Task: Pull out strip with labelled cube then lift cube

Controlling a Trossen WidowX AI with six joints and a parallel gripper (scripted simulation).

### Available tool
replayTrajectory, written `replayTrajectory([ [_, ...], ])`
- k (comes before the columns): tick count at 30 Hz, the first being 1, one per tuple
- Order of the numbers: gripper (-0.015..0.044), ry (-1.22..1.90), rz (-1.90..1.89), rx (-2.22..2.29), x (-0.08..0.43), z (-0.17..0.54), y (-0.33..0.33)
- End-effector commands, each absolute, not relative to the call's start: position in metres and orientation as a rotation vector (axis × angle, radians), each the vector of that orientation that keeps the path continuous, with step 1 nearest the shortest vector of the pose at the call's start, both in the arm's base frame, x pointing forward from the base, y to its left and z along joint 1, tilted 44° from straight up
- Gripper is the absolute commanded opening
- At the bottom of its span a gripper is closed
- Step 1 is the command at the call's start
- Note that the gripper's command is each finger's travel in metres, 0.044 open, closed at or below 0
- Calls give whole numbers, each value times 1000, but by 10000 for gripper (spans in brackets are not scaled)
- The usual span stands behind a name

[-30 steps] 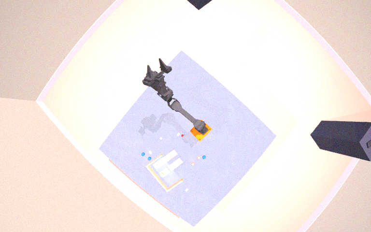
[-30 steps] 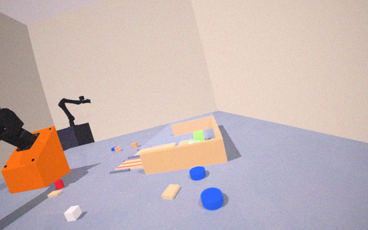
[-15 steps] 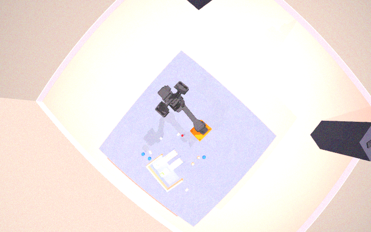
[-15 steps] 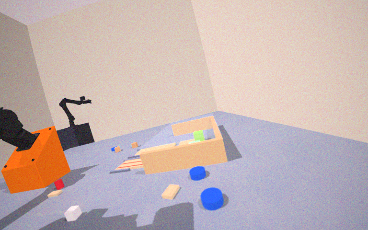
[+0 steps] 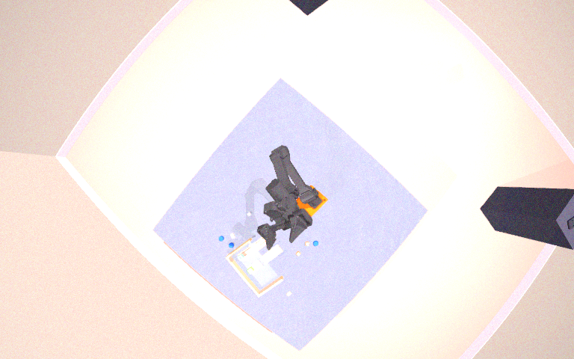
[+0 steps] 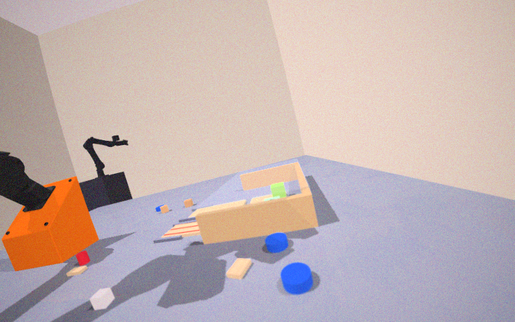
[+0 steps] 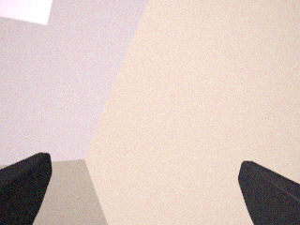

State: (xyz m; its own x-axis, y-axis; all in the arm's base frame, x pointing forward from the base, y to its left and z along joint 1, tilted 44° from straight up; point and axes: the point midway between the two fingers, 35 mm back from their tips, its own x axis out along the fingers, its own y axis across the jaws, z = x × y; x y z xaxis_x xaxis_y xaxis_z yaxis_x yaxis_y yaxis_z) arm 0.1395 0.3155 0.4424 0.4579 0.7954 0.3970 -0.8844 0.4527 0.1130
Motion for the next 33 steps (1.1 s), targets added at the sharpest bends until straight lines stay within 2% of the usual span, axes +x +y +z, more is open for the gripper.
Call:
replayTrajectory([
  [1,400,-206,906,184,182,385,324],
  [9,400,2,607,-88,257,268,302],
  [17,400,227,313,-371,305,156,237],
  [28,400,566,-44,-760,307,38,108],
  [33,400,587,-63,-782,305,32,100],
])
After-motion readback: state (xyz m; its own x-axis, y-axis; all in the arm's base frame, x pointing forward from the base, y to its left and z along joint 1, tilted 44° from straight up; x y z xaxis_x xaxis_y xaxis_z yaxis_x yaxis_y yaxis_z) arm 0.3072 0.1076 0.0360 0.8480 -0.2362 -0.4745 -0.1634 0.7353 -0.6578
